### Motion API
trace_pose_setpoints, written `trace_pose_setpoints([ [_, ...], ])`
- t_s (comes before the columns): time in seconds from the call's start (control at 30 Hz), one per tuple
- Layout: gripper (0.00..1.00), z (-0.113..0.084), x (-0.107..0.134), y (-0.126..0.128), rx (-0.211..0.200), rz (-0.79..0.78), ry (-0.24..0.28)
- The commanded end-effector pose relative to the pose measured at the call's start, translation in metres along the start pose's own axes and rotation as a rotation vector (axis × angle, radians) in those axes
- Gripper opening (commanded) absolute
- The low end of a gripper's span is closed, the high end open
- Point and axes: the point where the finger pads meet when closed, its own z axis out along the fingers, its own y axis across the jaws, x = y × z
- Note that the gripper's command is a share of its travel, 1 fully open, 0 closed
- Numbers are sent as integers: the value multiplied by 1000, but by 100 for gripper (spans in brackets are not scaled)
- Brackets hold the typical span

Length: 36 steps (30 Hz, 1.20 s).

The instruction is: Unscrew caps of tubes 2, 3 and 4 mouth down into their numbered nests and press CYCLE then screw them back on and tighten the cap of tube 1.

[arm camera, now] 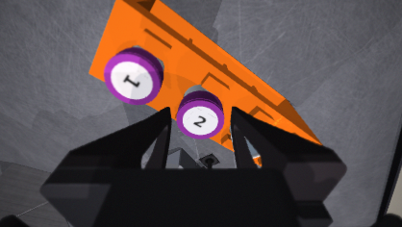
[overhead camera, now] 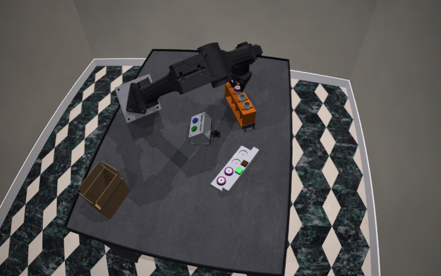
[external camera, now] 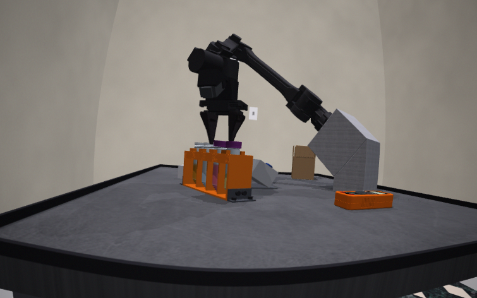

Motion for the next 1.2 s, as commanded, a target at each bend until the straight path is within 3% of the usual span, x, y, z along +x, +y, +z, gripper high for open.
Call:
trace_pose_setpoints([
  [0.0, 49, 12, 3, 3, -6, 46, 17],
  [0.3, 49, 8, 2, 2, -2, 45, 7],
  [0.33, 0, -1, -5, -4, 5, 38, -9],
  [0.73, 0, -1, -5, -4, 5, 38, -9],
  [0.77, 0, 8, 2, 3, -2, 75, 9],
  [0.87, 0, 8, 2, 2, -2, 109, 9],
  [1.17, 0, 9, 5, 4, -4, 401, 20],
])
